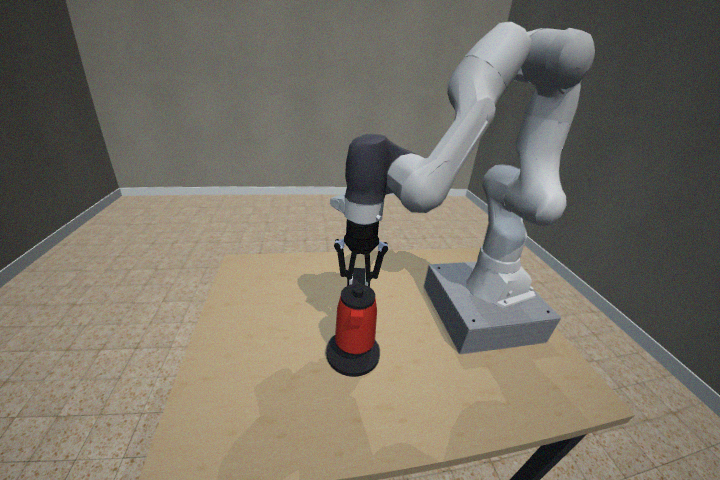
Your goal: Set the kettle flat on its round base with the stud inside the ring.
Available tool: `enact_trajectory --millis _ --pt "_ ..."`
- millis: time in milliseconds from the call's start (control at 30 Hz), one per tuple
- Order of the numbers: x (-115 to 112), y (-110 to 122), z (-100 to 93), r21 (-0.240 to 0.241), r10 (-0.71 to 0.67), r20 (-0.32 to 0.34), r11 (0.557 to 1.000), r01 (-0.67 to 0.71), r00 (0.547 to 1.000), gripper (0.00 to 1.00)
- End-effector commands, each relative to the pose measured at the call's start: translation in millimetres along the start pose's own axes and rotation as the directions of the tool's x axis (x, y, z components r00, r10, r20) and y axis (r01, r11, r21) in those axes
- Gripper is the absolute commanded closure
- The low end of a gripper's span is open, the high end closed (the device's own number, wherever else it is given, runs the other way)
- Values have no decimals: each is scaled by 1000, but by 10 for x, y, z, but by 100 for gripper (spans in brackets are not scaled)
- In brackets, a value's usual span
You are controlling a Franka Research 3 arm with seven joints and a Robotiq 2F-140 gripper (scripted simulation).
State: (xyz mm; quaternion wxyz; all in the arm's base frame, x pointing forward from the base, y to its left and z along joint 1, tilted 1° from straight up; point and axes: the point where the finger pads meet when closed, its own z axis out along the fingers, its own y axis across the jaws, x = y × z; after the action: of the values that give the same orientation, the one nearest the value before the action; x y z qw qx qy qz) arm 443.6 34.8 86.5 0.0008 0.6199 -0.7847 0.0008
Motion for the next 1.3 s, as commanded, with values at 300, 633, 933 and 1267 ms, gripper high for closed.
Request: enact_trajectory --millis 300,633,933,1267 --pt "-27 -46 -46 17 -1 2 1000 1 1000 100" --pt "-27 -46 -46 17 -1 2 1000 1 1000 100" --pt "-33 -47 -45 17 -1 2 1000 1 1000 100" --pt "-84 -59 -37 17 -1 2 1000 1 1000 100"
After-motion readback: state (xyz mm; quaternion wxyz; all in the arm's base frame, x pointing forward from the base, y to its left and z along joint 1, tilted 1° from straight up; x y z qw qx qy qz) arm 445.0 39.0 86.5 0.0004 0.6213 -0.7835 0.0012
